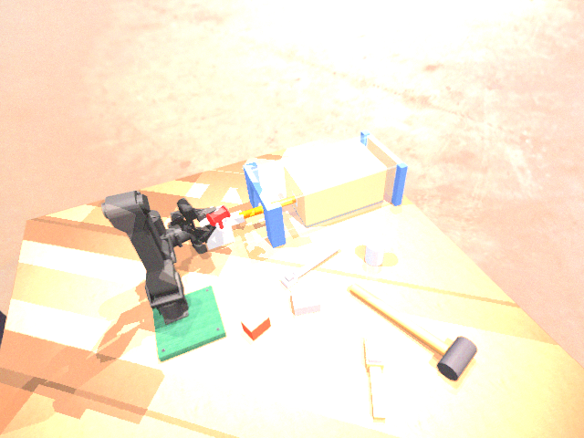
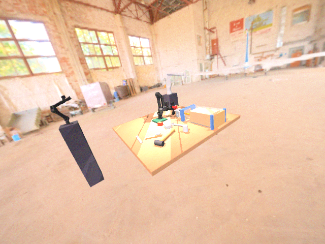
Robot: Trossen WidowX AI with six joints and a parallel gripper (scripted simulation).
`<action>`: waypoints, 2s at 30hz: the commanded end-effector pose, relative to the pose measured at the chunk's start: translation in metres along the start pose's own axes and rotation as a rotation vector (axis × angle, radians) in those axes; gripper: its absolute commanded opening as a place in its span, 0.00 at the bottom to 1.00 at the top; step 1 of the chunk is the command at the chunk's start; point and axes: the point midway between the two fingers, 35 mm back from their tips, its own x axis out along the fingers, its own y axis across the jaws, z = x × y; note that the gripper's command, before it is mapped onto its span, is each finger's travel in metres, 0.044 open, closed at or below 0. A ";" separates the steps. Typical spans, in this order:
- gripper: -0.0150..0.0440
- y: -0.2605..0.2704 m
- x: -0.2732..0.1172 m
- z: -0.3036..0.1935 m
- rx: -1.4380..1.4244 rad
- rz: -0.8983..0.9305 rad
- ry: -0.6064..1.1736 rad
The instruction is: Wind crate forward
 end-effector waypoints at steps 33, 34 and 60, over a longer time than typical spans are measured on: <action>0.66 0.000 0.000 -0.001 -0.013 0.005 -0.005; 0.66 0.000 0.000 -0.001 -0.013 0.005 -0.005; 0.66 0.003 -0.009 0.002 -0.011 0.027 -0.019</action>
